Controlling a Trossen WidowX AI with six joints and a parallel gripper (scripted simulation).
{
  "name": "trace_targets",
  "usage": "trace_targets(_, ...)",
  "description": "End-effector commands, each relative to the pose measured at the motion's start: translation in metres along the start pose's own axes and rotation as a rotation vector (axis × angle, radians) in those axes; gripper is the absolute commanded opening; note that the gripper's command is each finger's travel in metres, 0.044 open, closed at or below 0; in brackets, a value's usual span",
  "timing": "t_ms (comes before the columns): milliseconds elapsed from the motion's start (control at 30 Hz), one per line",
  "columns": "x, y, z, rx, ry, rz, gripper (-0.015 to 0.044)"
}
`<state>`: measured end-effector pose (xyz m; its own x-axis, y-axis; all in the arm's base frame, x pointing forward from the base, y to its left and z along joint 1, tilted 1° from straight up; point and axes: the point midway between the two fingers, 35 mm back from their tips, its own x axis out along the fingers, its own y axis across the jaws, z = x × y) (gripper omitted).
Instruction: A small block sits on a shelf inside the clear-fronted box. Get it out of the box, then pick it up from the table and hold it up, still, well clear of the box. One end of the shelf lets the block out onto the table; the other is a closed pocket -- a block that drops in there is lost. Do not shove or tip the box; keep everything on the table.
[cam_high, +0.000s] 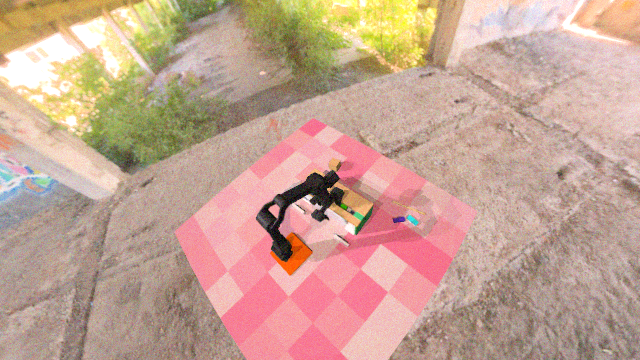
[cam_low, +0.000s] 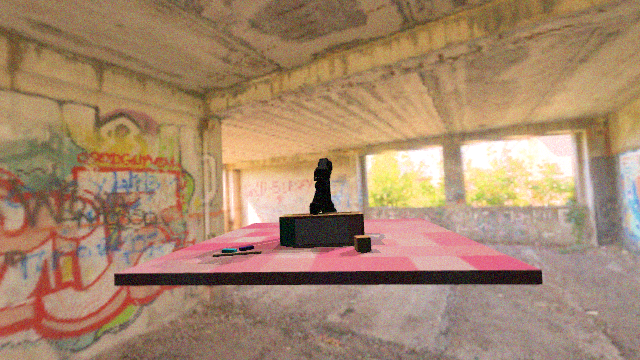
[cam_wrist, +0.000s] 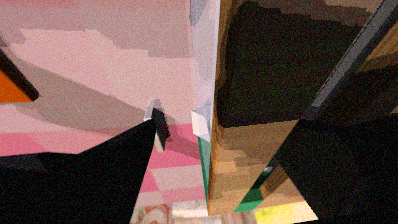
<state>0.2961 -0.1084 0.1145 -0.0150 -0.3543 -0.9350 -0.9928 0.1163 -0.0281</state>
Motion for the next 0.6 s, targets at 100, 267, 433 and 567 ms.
trace_targets(100, 0.001, 0.001, -0.001, 0.002, 0.003, 0.000, 0.0400)
trace_targets(267, -0.002, 0.003, 0.006, 0.002, 0.003, 0.000, 0.0400)
trace_targets(433, -0.001, 0.003, 0.005, 0.002, 0.003, 0.000, 0.0400)
trace_targets(567, 0.000, 0.003, 0.001, 0.002, 0.003, 0.000, 0.0400)
